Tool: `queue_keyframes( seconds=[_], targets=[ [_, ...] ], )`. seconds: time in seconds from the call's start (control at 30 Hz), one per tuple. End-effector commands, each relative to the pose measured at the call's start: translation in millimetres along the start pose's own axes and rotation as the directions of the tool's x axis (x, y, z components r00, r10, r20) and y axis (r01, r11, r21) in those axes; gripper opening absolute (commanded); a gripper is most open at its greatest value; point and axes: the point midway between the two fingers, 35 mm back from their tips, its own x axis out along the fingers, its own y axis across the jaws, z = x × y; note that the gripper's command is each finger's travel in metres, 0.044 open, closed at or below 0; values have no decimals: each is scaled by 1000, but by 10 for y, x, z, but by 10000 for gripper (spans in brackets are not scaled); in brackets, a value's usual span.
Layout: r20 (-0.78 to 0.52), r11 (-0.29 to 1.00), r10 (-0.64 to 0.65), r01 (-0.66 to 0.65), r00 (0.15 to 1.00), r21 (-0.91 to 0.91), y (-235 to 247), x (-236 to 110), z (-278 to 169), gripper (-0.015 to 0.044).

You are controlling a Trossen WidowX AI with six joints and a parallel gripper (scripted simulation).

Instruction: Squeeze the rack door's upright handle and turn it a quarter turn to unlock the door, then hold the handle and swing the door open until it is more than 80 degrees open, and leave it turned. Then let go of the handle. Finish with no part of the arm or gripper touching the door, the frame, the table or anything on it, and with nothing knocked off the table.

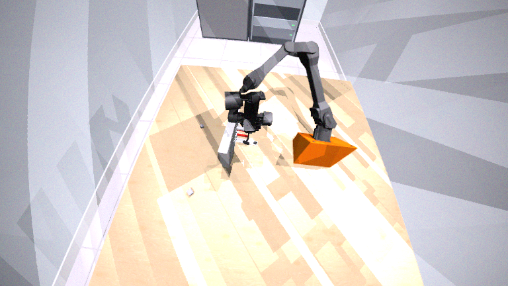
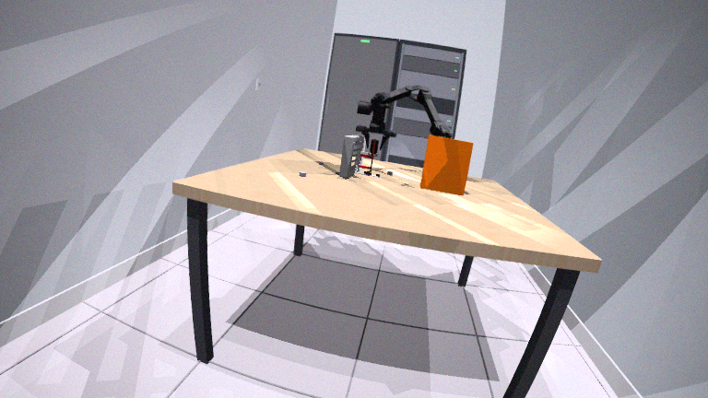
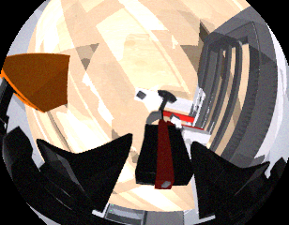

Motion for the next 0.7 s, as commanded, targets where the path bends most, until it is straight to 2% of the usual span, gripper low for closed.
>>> queue_keyframes(
  seconds=[0.0, 0.1, 0.33, 0.67],
  targets=[
    [3, 997, 3, -3, 1000, -74, 4, 9, 4, 281],
    [3, 997, 3, -3, 1000, -74, 4, 9, 4, 281],
    [3, 997, 3, -3, 1000, -74, 4, 9, 4, 97],
    [3, 997, 3, -3, 1000, -74, 4, 9, 4, 30]
  ],
)
